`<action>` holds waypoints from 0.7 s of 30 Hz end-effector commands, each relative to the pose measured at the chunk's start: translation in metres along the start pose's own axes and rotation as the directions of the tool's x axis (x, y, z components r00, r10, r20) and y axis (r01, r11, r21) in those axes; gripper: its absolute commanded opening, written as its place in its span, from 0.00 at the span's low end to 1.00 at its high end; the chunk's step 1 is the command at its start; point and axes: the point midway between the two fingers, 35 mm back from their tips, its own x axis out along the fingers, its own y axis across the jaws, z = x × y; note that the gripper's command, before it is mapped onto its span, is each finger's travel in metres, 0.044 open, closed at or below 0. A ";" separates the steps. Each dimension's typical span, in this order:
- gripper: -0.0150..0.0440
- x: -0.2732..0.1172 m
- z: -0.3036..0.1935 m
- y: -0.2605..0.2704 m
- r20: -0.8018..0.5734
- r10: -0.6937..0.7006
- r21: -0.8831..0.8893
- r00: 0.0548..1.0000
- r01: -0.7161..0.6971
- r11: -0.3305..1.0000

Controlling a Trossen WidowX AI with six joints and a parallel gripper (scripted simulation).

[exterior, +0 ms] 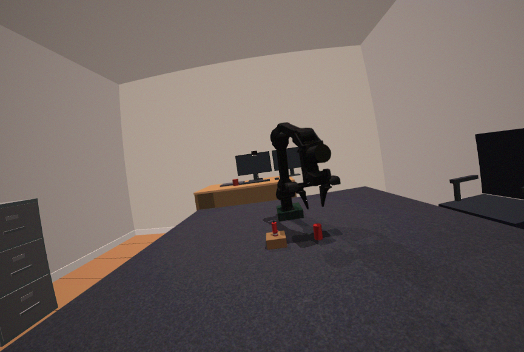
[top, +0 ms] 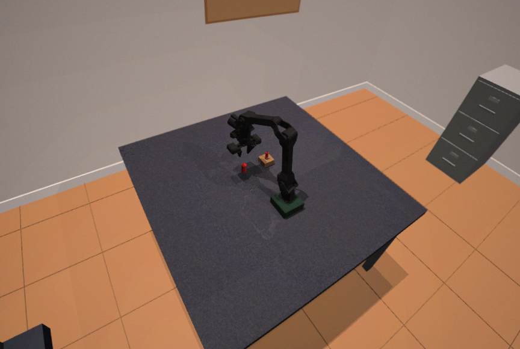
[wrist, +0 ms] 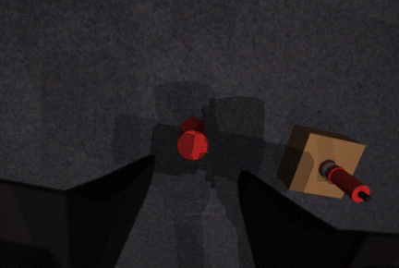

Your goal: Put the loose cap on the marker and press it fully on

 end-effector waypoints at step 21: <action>0.68 0.051 -0.012 0.002 -0.026 -0.005 -0.005 1.000 0.004 1.000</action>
